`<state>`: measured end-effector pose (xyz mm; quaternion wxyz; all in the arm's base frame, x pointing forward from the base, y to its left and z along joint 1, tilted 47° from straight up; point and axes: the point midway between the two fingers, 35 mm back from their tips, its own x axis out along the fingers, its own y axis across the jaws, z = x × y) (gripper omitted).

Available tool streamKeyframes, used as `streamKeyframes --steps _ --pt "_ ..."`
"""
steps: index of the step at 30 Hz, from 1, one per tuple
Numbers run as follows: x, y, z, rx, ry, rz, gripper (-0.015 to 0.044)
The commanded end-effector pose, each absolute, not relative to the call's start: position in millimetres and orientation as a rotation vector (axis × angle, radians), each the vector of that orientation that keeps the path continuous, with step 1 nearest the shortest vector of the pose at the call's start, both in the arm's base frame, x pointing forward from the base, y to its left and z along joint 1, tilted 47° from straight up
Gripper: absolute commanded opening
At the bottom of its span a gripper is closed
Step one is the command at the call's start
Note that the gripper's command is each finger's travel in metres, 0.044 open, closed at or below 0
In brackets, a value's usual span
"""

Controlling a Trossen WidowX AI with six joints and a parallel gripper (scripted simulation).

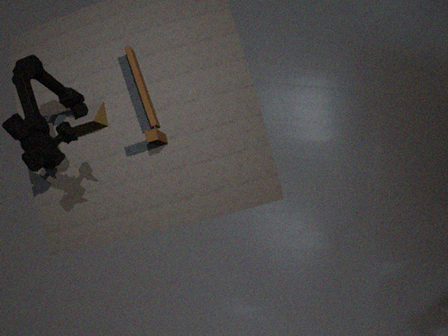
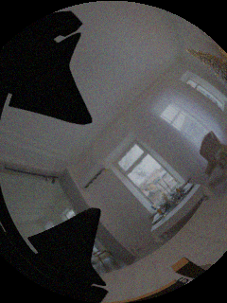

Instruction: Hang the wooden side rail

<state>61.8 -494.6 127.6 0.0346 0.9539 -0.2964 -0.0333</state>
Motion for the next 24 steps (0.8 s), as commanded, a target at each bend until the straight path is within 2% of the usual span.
streamKeyframes --steps 1,2,24 --pt "62.2 -494.3 127.1 2.926 -0.908 -0.107 0.0426" --pt "63.6 -493.5 125.5 2.909 -0.897 -0.12 0.044" --pt "119.9 -446.2 61.5 2.081 -0.379 -0.47 0.044"
